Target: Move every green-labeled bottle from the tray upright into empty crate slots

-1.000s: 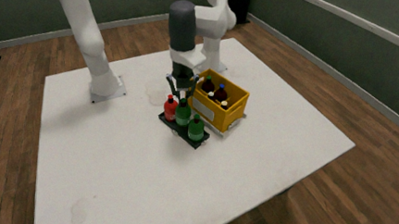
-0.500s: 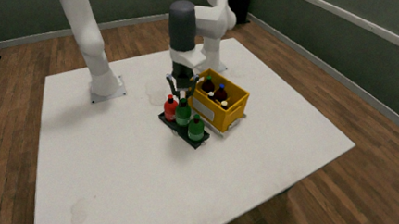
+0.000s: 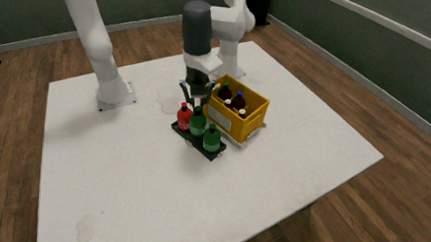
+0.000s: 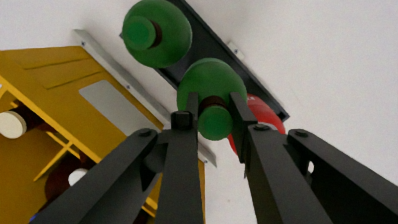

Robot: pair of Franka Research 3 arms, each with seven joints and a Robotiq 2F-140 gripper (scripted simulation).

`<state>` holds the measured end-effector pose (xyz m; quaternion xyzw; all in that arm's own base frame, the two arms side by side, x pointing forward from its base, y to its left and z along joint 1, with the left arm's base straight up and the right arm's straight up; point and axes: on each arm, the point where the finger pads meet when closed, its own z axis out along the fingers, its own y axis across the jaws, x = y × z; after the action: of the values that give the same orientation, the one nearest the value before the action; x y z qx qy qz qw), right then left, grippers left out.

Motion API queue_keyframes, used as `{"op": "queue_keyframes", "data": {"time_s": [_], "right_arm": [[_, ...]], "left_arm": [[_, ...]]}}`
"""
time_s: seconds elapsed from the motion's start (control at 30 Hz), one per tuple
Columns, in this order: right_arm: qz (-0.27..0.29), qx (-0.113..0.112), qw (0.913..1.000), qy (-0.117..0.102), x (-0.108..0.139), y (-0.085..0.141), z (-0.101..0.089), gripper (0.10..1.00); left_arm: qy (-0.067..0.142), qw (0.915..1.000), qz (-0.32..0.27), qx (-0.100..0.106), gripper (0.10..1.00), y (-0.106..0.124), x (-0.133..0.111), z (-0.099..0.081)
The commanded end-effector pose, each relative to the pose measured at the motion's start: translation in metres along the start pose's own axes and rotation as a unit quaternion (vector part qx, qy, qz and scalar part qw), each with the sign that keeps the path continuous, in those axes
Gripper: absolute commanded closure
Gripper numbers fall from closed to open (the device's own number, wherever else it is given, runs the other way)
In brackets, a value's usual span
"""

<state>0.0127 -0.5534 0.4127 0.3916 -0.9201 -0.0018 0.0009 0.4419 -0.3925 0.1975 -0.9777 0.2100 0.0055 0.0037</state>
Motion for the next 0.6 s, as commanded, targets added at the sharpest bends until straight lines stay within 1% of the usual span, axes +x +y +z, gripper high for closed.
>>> {"op": "queue_keyframes", "data": {"time_s": [0.0,0.3,0.57], "right_arm": [[-0.002,0.002,1.0,0.0,0.001,-0.001,0.0,0.098],[-0.002,0.002,1.0,0.0,0.001,-0.001,0.0,0.098],[-0.002,0.002,1.0,0.0,0.001,-0.001,0.0,0.098]], "left_arm": [[0.006,1.0,-0.001,-0.002,0.999,0.0,0.003,-0.008],[0.006,1.0,-0.001,-0.002,0.999,0.001,0.004,-0.012],[0.006,1.0,-0.001,-0.002,0.999,0.001,0.004,-0.019]]}}
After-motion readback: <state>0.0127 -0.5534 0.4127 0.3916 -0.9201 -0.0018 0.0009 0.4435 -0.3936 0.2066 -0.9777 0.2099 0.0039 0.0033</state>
